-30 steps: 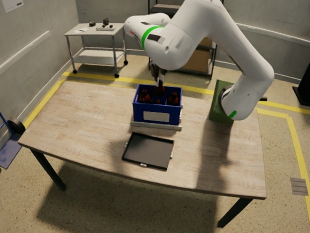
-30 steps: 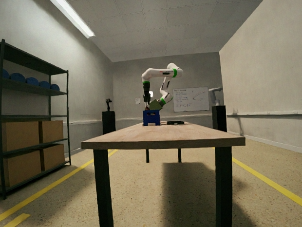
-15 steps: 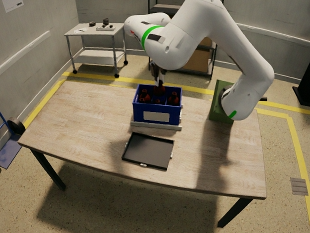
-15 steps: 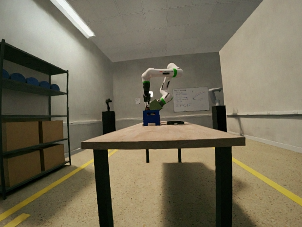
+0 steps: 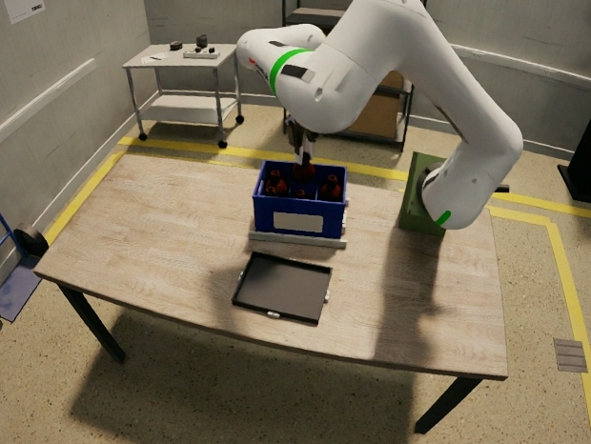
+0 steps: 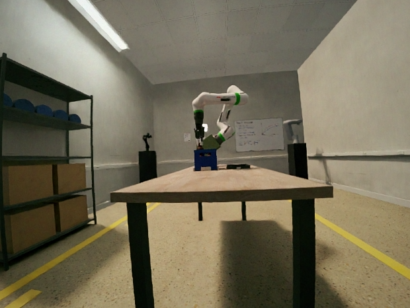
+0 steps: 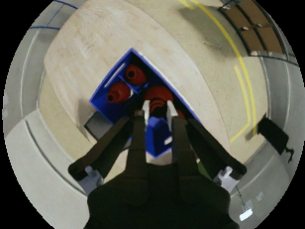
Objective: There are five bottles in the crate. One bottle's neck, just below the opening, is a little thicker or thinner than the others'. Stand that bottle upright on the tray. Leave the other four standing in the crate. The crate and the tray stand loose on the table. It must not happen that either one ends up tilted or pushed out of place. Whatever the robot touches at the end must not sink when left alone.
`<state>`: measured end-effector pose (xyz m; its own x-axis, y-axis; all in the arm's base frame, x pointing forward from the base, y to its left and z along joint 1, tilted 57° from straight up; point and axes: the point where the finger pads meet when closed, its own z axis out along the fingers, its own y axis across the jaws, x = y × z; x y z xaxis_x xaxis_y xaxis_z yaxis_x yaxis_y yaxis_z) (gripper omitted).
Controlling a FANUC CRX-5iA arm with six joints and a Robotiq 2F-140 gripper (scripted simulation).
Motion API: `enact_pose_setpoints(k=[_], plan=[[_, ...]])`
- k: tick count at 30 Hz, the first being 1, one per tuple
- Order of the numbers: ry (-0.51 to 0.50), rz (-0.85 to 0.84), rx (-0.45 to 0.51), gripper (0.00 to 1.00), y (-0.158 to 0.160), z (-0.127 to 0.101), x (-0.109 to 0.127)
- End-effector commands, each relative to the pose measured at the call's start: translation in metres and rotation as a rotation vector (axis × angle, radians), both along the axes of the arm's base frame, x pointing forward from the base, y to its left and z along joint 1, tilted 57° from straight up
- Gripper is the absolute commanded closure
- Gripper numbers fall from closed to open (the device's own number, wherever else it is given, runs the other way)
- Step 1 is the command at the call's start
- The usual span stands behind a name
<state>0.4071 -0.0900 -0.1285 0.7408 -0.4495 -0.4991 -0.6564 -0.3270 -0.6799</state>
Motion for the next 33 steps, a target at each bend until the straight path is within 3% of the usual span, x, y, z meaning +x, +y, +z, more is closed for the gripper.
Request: enact_pose_setpoints(k=[1,33], plan=[[-0.001,-0.001,-0.001,0.9,-0.0009,0.0002,0.0001],[-0.001,-0.001,-0.001,0.9,-0.0047,0.0026,-0.0006]])
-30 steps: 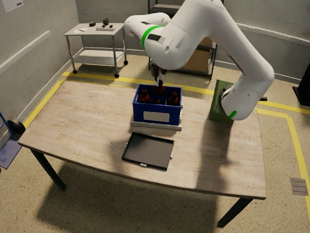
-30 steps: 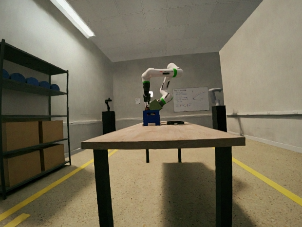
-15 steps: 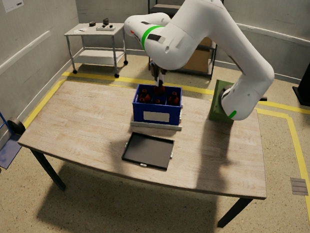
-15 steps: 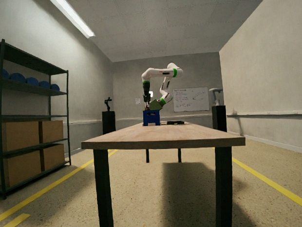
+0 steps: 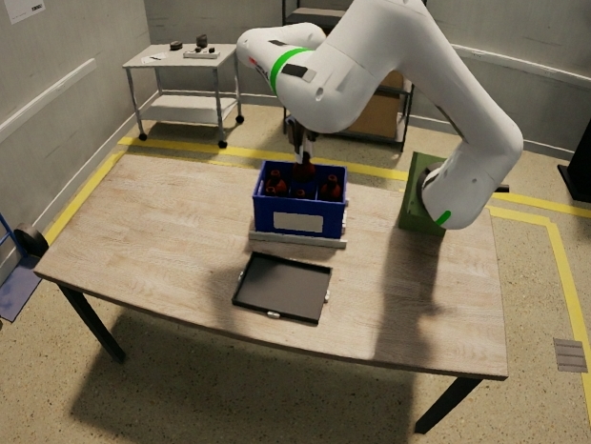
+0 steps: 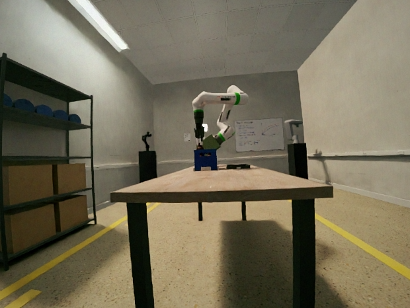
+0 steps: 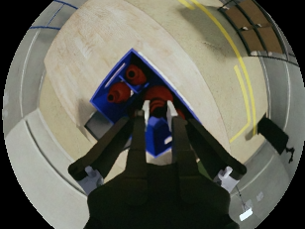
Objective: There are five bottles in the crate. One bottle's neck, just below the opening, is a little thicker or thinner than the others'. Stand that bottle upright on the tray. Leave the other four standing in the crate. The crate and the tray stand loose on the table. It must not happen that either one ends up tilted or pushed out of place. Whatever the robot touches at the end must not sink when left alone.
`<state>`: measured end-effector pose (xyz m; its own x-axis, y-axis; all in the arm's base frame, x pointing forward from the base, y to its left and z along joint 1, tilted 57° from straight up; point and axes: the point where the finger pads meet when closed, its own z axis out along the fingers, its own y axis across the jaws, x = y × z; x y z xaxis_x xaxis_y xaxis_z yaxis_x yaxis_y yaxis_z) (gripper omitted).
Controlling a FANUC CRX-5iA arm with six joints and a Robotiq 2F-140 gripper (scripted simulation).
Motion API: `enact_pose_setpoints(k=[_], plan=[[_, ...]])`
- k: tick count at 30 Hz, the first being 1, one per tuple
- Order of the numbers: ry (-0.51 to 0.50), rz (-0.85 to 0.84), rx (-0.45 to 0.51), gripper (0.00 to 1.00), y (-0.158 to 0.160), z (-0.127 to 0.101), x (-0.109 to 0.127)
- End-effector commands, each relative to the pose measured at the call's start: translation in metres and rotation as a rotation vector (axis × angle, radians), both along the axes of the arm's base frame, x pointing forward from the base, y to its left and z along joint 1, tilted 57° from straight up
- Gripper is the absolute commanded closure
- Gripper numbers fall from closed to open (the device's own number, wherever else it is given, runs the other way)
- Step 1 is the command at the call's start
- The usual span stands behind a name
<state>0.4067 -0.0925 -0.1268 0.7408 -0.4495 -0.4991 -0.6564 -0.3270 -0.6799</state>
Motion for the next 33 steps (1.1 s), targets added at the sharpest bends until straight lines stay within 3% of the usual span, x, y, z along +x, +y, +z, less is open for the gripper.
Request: enact_pose_setpoints(k=[1,33], plan=[[-0.001,-0.001,-0.001,0.9,-0.003,0.001,0.0],[-0.001,-0.001,-0.001,0.9,-0.028,0.017,-0.005]])
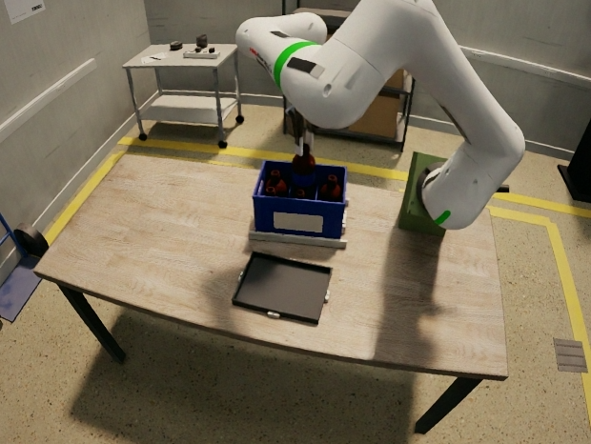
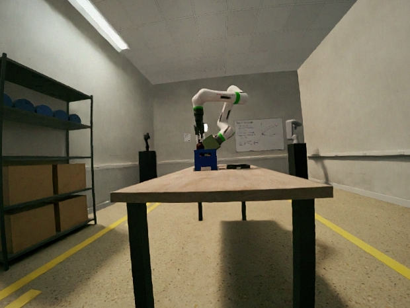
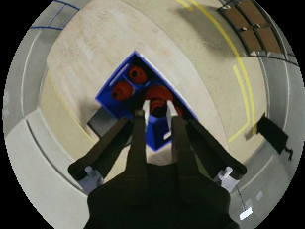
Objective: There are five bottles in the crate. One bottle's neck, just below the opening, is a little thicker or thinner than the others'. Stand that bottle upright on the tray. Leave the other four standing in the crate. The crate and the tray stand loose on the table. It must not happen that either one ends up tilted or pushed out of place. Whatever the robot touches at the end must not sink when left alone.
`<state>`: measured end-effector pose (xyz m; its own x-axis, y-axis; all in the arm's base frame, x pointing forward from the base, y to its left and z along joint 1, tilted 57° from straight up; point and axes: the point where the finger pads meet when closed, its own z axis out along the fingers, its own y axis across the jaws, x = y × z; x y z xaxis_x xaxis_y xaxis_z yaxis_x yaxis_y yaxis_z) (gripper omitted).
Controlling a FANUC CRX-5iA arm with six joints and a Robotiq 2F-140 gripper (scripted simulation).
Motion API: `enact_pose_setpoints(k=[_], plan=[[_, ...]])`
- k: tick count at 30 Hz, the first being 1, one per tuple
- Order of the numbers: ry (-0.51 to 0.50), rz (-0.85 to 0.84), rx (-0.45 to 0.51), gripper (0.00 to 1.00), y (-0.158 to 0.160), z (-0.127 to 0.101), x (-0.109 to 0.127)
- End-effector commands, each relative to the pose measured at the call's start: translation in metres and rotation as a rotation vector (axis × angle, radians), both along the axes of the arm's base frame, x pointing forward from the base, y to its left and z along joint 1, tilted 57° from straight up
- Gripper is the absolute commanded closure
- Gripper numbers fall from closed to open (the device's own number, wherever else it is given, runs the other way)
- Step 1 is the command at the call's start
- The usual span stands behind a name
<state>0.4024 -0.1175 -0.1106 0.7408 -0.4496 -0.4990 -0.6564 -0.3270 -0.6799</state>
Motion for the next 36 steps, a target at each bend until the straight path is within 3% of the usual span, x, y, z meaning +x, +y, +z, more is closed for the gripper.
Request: enact_pose_setpoints(k=[1,36], plan=[[0.0,-0.001,-0.001,0.9,-0.0032,0.0017,-0.0004],[0.0,-0.001,-0.001,0.9,-0.0066,0.0039,-0.0009]])
